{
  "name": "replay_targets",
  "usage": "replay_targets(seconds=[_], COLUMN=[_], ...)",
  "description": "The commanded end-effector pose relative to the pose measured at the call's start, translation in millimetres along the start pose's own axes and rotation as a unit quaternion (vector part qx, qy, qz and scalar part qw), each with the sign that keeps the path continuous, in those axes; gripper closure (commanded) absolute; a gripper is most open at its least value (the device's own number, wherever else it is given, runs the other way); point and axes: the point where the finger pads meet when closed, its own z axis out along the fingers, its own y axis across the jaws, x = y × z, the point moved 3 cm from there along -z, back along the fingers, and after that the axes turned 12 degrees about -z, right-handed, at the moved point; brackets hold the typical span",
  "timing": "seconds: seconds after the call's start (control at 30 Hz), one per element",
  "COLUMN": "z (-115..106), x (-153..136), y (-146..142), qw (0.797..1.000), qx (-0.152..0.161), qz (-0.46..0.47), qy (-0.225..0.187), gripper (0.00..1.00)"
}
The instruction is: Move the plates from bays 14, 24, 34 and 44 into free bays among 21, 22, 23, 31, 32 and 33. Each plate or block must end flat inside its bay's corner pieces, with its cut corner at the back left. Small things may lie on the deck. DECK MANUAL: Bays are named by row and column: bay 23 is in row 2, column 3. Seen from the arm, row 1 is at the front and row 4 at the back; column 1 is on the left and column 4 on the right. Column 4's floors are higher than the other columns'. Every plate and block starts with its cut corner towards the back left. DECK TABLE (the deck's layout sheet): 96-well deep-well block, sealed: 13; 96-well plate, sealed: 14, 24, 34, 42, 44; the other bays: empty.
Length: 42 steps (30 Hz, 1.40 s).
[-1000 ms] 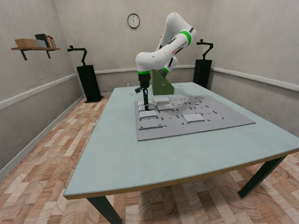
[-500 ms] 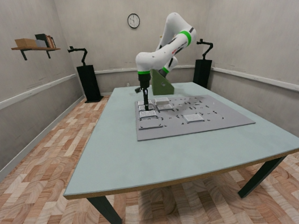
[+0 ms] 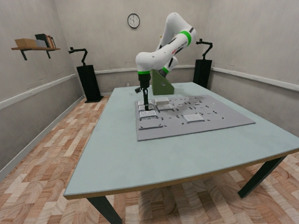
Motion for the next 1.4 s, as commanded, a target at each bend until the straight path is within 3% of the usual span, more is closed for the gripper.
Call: replay_targets(seconds=[0.0, 0.97, 1.0, 1.37], z=[-1.2, -1.2, -1.2, -1.2], x=[0.6, 0.6, 0.6, 0.6], y=[-0.5, -0.5, -0.5, -0.5], qw=[1.0, 1.0, 1.0, 1.0], qx=[0.001, 0.001, 0.001, 0.001], qz=[0.0, 0.0, 0.0, 0.0], qy=[0.001, 0.001, 0.001, 0.001], gripper=[0.41, 0.43, 0.9, 0.9])
